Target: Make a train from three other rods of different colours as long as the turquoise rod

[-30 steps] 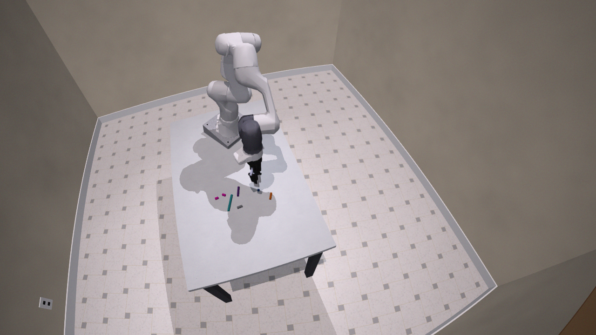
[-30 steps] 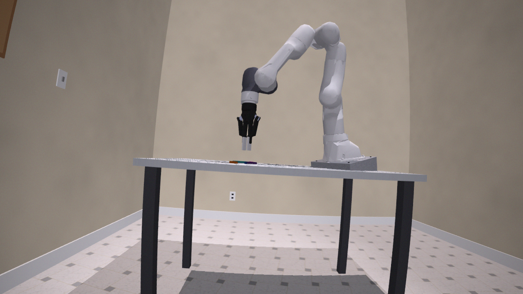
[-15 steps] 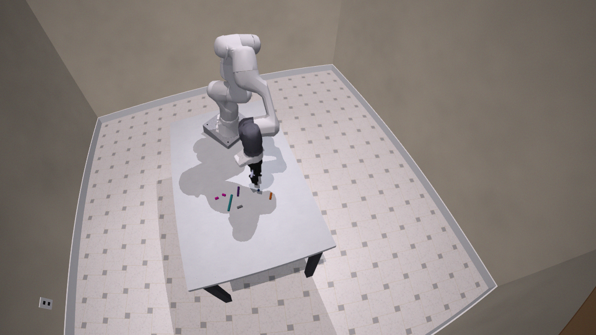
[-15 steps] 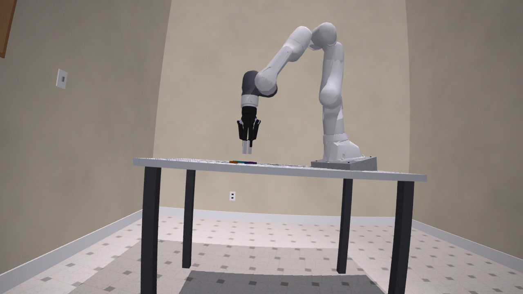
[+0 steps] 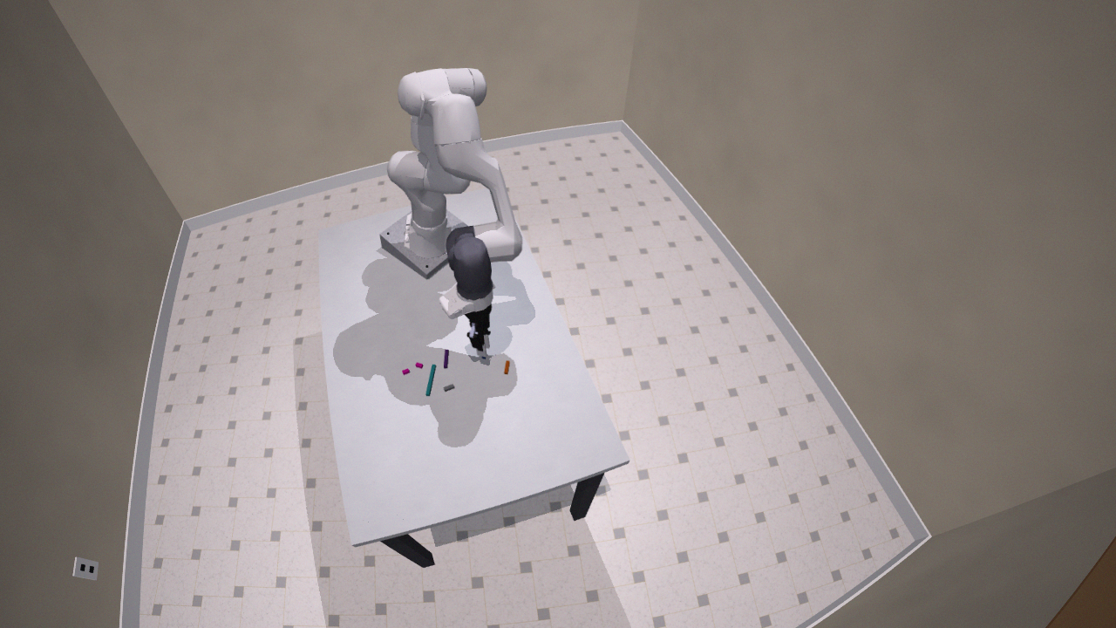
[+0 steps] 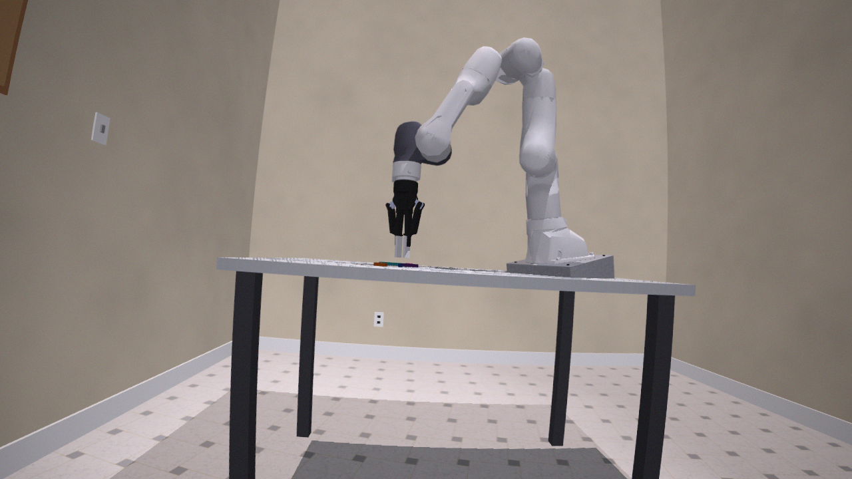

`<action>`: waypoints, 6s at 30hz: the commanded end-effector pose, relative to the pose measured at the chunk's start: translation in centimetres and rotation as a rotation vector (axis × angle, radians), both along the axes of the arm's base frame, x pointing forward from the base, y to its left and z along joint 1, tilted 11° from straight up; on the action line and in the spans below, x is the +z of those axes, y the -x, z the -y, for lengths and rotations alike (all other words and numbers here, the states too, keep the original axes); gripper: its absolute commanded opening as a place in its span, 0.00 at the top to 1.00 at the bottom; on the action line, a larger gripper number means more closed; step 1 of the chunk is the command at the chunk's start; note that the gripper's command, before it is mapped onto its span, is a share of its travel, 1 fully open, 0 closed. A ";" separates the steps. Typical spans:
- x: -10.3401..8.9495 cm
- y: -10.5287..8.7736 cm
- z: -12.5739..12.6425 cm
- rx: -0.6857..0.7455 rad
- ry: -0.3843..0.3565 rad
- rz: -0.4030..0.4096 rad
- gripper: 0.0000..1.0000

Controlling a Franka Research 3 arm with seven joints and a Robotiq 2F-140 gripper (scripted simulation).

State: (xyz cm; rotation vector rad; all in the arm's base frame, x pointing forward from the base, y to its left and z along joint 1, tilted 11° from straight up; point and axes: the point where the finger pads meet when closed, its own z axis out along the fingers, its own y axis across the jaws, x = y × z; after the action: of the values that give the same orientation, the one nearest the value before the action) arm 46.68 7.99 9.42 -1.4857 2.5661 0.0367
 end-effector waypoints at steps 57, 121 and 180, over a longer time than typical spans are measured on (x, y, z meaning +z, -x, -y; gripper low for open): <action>-1.0 -0.5 0.0 -0.014 0.002 0.010 0.85; -1.5 -0.5 0.0 -0.014 0.003 0.010 0.85; -2.7 -0.7 -0.1 -0.014 0.002 0.010 0.97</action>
State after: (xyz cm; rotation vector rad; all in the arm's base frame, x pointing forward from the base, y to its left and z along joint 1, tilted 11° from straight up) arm 47.30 8.22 6.76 -1.4760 2.5641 0.0248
